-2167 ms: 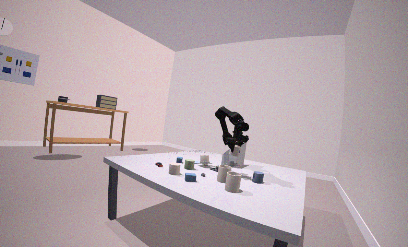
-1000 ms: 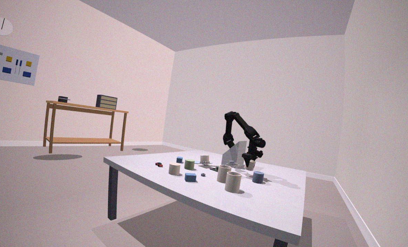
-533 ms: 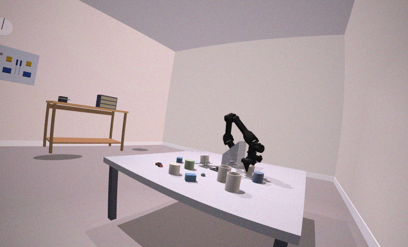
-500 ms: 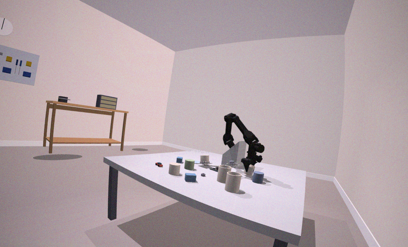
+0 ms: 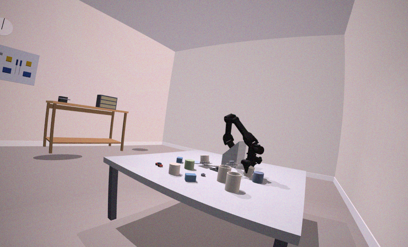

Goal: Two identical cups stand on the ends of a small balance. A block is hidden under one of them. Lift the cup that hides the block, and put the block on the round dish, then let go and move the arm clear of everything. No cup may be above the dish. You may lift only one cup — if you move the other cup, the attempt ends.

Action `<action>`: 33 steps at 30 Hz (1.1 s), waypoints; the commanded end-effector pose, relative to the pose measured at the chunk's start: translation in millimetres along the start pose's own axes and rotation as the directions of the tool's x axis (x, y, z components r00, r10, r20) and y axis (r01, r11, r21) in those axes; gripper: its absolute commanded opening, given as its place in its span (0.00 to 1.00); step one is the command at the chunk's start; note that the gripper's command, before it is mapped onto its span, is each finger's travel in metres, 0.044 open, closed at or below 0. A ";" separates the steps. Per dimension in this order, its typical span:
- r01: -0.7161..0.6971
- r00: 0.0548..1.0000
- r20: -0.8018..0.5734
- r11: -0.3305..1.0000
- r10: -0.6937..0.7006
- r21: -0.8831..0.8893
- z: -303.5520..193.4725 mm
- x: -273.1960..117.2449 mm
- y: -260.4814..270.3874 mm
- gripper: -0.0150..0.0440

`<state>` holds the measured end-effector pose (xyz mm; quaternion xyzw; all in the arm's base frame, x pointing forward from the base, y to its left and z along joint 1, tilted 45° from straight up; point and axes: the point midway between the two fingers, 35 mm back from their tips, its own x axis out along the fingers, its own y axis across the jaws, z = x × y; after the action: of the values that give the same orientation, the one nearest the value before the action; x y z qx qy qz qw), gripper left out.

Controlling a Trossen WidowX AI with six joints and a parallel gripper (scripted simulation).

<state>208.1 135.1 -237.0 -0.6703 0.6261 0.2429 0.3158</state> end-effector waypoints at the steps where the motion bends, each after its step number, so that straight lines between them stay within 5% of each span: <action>1: 0.000 1.000 0.000 1.000 0.000 0.002 0.0 -0.1 -0.1 0.70; 8: 0.001 1.000 0.001 1.000 -0.001 0.002 0.8 -11.9 -0.8 1.00; 11: 0.004 1.000 0.004 1.000 -0.004 0.001 1.0 -51.1 -0.7 1.00; 16: 0.004 1.000 0.004 1.000 -0.004 0.001 0.8 -54.2 -0.5 1.00; 23: -0.017 0.998 0.061 0.985 0.006 0.169 -0.3 -65.5 -10.5 0.69; 33: -0.028 0.998 0.055 0.876 0.002 0.482 -11.5 -73.0 -25.1 0.69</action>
<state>220.5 178.8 -178.8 -0.5820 0.6578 0.1350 0.4586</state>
